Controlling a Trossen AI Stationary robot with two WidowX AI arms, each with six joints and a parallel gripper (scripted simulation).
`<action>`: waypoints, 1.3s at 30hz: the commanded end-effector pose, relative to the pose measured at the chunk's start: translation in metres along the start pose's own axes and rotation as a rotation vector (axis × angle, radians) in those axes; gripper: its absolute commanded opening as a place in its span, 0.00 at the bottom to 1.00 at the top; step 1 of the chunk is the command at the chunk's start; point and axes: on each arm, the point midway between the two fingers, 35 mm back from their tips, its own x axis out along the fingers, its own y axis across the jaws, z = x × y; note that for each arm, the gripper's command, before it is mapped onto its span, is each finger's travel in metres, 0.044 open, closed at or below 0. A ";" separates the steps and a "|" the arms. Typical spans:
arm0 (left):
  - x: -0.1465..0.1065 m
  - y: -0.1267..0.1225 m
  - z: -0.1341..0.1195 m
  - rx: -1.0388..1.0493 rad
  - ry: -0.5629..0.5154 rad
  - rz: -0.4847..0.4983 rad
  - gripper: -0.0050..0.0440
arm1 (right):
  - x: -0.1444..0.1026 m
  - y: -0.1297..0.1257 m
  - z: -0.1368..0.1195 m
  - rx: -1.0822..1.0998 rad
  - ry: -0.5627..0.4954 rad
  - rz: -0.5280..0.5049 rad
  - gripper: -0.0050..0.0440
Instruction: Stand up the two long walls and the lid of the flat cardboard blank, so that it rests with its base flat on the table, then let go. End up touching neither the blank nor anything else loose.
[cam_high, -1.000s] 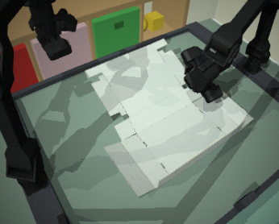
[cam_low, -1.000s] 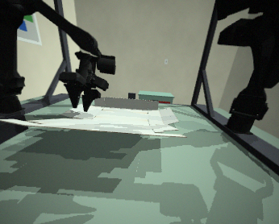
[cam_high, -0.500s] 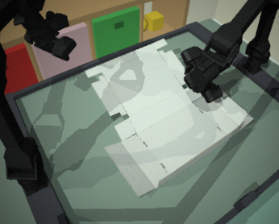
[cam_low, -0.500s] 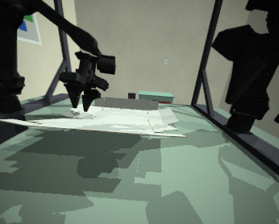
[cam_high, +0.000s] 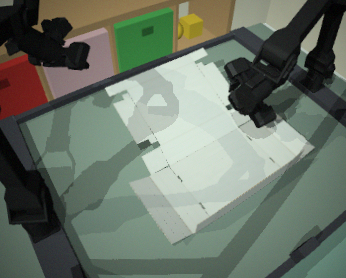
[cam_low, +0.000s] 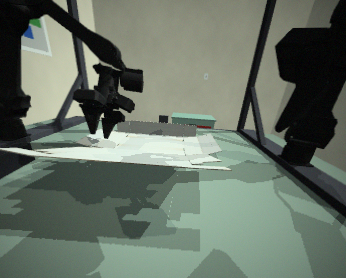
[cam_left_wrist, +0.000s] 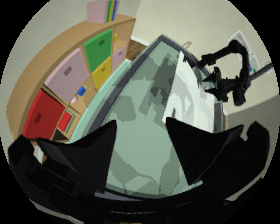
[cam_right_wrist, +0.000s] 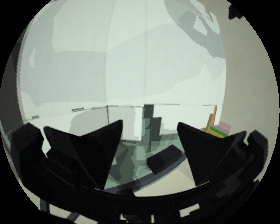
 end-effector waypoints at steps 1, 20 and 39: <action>-0.007 0.001 0.006 -0.056 -0.140 -0.023 0.68 | -0.008 -0.003 0.003 0.015 -0.024 0.006 0.78; -0.019 0.003 -0.006 -0.207 -0.431 -0.198 0.68 | -0.008 -0.003 0.003 0.015 -0.024 0.006 0.78; -0.039 -0.012 -0.038 -0.254 -0.597 -0.388 0.68 | -0.008 -0.003 0.003 0.015 -0.024 0.006 0.78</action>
